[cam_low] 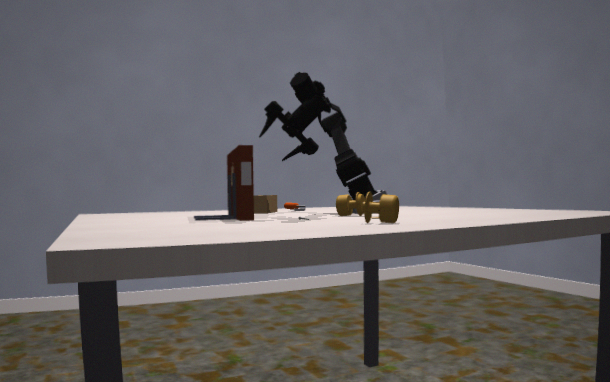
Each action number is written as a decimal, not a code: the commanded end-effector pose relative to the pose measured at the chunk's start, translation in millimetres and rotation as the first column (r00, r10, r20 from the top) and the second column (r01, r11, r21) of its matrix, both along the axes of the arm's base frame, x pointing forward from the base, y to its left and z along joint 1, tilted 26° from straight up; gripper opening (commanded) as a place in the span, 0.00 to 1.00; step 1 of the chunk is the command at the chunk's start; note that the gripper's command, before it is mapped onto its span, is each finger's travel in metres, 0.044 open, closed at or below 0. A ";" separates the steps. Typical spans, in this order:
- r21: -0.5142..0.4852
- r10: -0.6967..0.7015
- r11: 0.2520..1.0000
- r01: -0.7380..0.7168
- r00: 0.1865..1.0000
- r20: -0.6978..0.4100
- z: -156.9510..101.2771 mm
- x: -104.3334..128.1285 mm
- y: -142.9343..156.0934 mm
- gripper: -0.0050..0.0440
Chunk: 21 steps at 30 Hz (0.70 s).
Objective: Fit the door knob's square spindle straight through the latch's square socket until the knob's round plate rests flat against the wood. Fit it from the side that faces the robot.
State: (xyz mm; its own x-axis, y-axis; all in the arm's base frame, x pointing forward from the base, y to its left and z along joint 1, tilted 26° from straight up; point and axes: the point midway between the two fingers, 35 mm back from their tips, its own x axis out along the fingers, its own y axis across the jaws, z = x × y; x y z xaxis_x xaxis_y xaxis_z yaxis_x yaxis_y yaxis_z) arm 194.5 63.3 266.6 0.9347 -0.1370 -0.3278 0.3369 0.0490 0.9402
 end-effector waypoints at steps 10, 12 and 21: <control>0.005 -0.019 1.000 0.019 1.000 -0.007 -2.9 0.4 -0.4 1.00; 0.005 -0.019 1.000 0.020 1.000 -0.007 -3.3 1.3 -0.5 1.00; 0.005 -0.020 1.000 0.020 1.000 -0.008 -4.3 4.1 -1.0 1.00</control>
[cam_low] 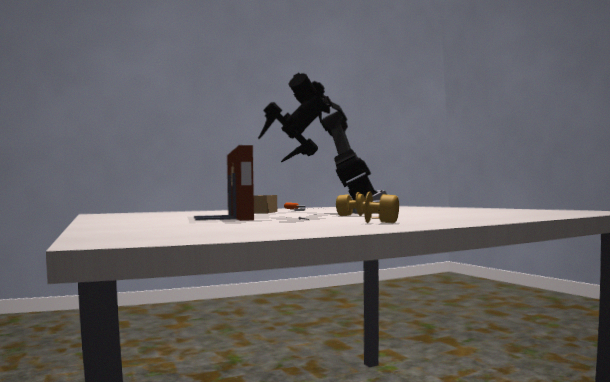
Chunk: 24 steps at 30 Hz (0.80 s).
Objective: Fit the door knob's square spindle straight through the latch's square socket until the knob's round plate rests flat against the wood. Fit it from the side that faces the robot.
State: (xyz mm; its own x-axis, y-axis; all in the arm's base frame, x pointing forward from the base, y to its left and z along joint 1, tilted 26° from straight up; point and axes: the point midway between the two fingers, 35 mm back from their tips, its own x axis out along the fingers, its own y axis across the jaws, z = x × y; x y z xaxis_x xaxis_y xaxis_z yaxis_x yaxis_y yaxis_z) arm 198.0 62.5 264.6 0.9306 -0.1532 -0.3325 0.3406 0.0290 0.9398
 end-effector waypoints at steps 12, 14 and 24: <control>-0.008 0.002 1.000 -0.002 1.000 -0.005 -4.4 6.1 -1.0 1.00; -0.008 0.002 1.000 -0.002 1.000 -0.005 -4.8 7.2 -1.1 1.00; -0.008 0.002 1.000 -0.002 1.000 -0.005 -6.5 11.7 -1.8 1.00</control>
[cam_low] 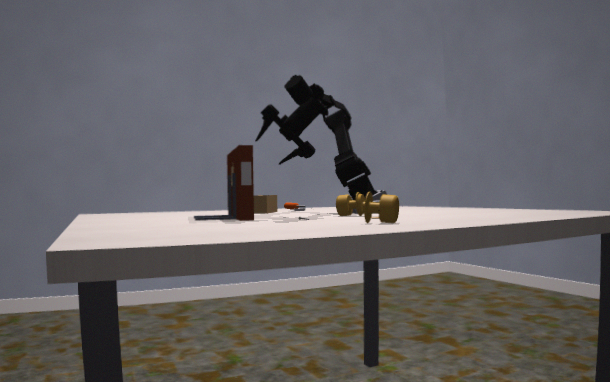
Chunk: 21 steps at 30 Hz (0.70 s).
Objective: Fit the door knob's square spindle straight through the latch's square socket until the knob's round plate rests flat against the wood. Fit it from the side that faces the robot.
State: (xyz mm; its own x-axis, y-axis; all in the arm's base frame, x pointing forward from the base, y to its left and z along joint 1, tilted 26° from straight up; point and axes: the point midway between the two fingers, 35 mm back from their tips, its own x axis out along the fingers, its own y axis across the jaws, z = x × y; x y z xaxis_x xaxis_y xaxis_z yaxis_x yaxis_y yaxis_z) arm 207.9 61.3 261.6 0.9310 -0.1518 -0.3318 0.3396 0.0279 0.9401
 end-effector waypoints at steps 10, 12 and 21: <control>-0.010 0.001 1.000 -0.002 1.000 -0.006 -4.9 5.6 -1.1 1.00; -0.010 0.001 1.000 -0.002 1.000 -0.006 -4.9 5.6 -1.1 1.00; -0.010 0.001 1.000 -0.001 1.000 -0.006 -6.7 10.4 -1.8 1.00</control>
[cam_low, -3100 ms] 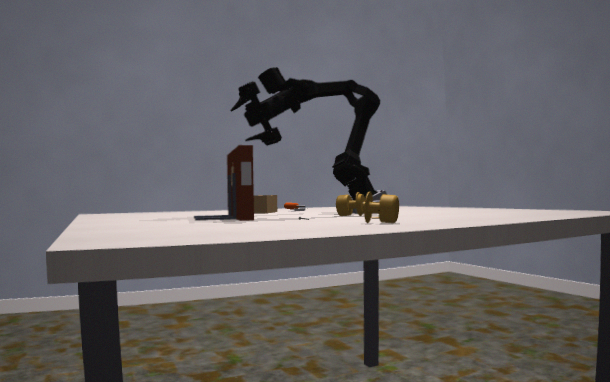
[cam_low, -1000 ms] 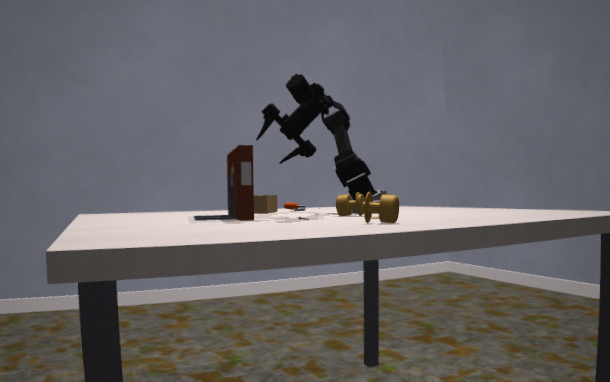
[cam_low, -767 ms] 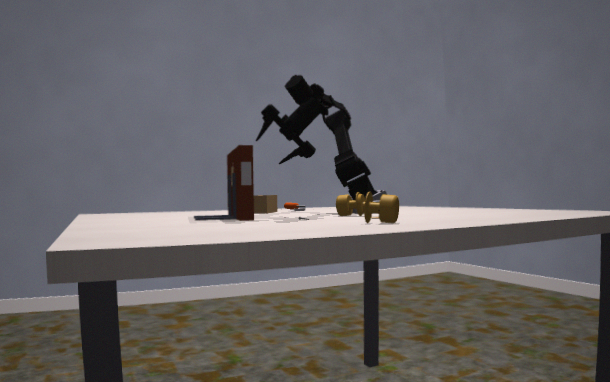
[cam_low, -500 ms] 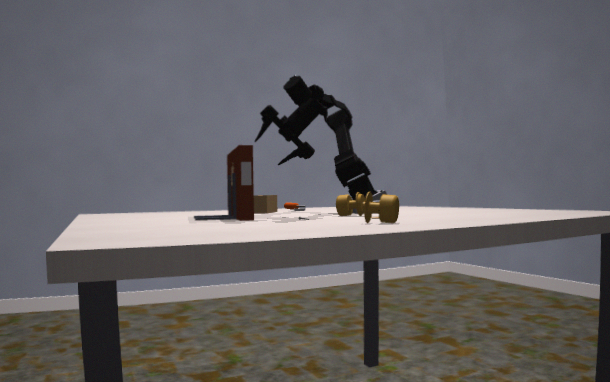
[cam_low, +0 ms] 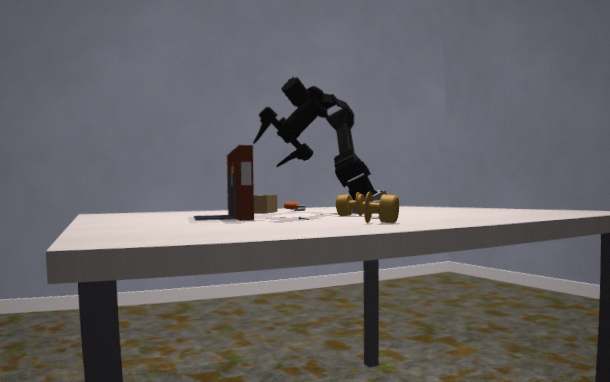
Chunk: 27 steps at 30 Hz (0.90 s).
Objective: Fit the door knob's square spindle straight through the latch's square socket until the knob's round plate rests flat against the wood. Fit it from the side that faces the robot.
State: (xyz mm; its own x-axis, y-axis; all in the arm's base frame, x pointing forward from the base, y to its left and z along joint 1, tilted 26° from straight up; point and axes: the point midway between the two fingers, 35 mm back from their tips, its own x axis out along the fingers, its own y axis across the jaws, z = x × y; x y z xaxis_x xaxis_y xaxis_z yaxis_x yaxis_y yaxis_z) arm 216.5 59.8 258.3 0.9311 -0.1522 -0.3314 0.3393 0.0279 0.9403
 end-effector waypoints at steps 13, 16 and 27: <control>-0.009 0.002 1.000 -0.002 1.000 -0.006 -5.0 6.3 -0.9 1.00; -0.009 0.002 1.000 -0.002 1.000 -0.006 -5.7 8.1 -1.2 1.00; -0.009 0.002 1.000 -0.002 1.000 -0.006 -7.1 11.9 -1.7 1.00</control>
